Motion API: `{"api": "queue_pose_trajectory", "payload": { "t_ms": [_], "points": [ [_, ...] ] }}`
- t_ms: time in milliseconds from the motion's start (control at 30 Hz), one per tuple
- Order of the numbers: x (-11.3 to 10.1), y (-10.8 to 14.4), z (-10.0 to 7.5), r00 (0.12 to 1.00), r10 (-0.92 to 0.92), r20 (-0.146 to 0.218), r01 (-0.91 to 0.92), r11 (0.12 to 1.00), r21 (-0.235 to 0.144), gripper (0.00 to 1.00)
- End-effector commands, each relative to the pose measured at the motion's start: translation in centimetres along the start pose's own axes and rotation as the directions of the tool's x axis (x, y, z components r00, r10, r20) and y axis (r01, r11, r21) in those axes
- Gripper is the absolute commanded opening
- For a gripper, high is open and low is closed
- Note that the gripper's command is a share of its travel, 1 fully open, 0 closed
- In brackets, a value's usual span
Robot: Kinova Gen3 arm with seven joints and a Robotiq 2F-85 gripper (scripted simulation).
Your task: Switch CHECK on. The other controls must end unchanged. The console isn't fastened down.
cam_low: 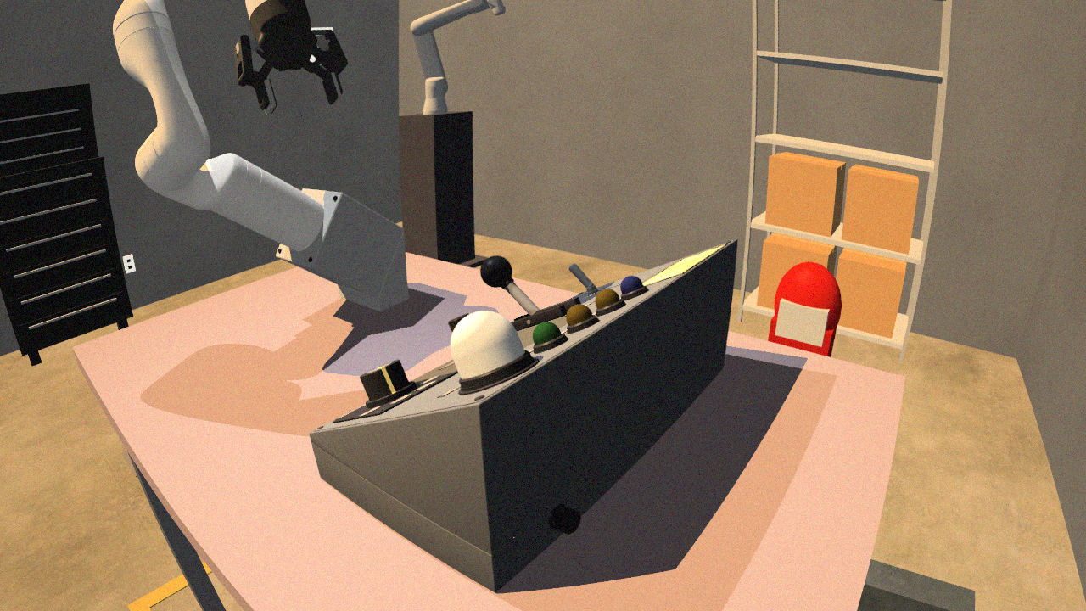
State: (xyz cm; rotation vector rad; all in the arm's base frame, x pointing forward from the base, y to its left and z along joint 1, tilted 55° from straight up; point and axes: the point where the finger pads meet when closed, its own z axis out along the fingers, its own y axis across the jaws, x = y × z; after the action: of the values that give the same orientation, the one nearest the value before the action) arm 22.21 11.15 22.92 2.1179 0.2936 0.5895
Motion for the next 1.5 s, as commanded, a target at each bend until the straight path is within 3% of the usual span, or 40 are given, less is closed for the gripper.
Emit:
{"api": "queue_pose_trajectory", "payload": {
  "t_ms": [0, 1467],
  "points": [
    [0.04, -0.02, -0.02, 1.000, 0.000, -0.001, 0.000, 1.000, 0.000, 1.00],
    [0.05, -0.07, -0.03, 1.000, 0.009, 0.000, -0.009, 1.000, 0.000, 1.00]
  ]
}}
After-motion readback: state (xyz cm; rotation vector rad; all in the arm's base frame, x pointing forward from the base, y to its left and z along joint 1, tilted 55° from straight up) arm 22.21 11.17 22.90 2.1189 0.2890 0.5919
